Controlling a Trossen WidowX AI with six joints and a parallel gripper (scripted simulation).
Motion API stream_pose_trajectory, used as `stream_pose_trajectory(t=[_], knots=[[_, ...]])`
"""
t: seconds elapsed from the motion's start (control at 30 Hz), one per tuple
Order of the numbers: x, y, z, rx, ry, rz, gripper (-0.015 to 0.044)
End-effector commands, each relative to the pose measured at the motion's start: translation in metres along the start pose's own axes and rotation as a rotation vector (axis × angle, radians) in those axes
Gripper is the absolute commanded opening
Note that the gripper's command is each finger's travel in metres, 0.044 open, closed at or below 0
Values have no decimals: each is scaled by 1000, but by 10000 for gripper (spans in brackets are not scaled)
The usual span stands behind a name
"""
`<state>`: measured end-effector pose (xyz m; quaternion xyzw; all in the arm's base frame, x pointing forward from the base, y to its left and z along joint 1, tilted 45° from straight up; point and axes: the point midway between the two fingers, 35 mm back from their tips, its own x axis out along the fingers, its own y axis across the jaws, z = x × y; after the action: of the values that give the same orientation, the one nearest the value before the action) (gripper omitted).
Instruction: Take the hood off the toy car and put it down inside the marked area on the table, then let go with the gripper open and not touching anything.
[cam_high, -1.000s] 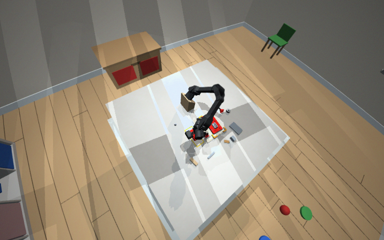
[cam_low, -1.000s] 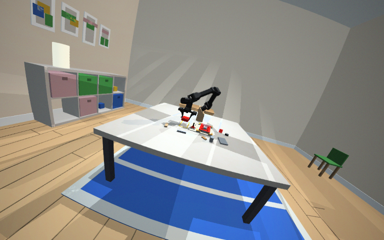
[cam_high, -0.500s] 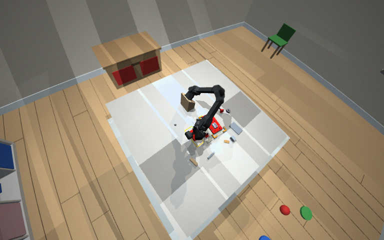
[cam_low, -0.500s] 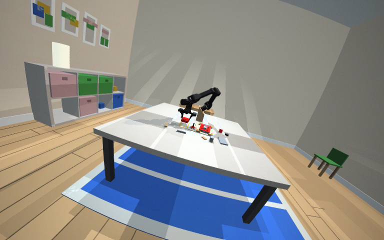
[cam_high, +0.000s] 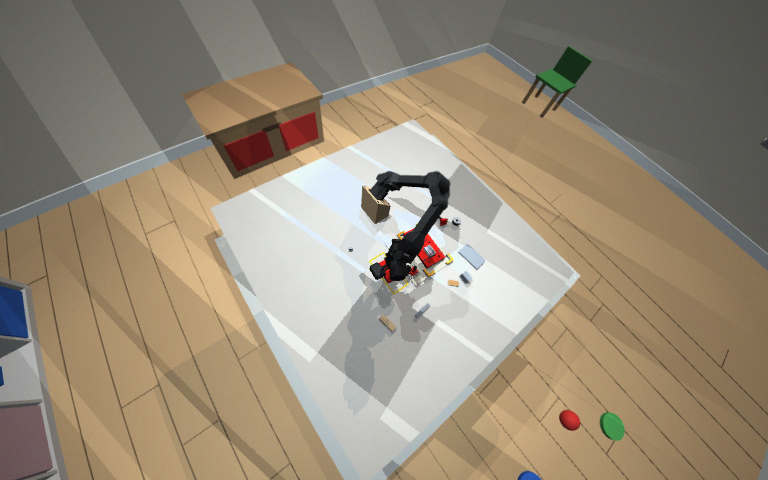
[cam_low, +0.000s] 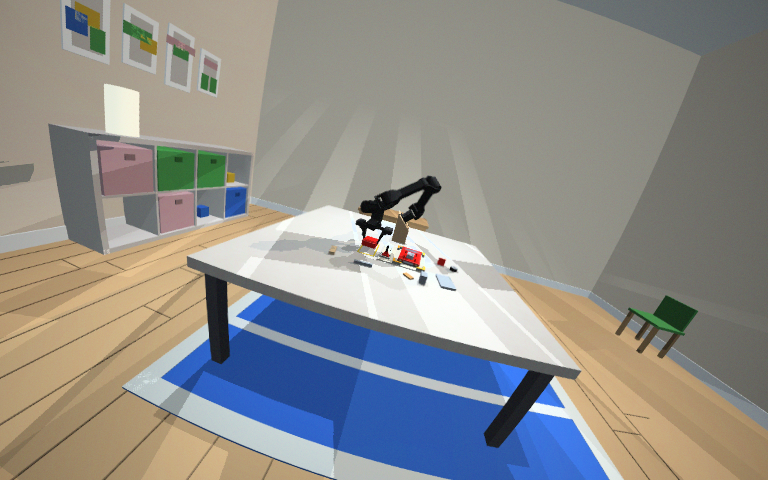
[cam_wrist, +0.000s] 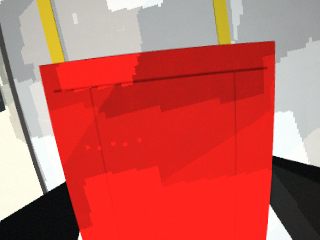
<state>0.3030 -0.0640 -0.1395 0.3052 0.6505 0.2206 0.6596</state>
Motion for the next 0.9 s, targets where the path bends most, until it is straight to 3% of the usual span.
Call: stream_pose_trajectory(t=[0.0, 0.87], knots=[[2, 0, 0, 6, -3, 5, 0], [14, 1, 0, 6, -3, 6, 0]])
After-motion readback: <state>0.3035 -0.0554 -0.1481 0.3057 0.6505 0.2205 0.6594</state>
